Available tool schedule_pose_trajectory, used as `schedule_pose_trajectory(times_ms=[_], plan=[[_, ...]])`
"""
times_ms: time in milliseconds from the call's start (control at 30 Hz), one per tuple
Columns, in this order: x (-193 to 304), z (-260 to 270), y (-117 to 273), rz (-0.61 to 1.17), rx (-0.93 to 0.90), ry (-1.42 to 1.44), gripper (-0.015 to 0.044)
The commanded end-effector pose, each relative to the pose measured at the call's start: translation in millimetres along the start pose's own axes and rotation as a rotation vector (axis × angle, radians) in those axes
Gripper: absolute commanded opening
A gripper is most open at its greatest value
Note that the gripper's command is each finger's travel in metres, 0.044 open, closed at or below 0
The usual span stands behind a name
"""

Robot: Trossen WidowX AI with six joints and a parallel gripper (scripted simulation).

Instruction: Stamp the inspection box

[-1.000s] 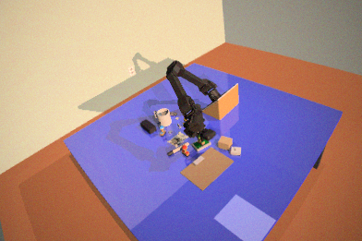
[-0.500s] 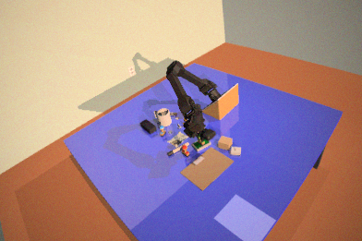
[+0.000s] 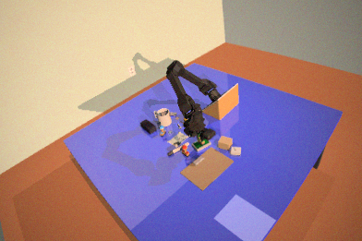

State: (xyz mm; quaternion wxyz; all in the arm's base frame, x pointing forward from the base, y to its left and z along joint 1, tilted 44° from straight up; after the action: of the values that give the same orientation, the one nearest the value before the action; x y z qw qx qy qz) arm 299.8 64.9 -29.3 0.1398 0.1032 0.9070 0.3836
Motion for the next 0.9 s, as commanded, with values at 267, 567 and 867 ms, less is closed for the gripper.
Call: schedule_pose_trajectory(times_ms=[267,567,867], plan=[[-1,1,10,-0.001,-0.002,-0.003,0.0],[-1,1,24,-0.001,-0.003,-0.002,0.0],[-1,1,39,0.0,-0.004,-0.002,0.0]])
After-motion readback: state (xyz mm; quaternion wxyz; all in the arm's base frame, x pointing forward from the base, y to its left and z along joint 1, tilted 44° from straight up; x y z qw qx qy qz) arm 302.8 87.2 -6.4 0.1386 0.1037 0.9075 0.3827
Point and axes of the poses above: the point midway between the two fingers, 35 mm back from their tips, its own y axis back along the fingers, its own z axis across the jaws, x = y × z, the point moved 8 cm from there along y, back along the fingers, and after that the axes turned 11 degrees about -y, right-handed, at the moved point
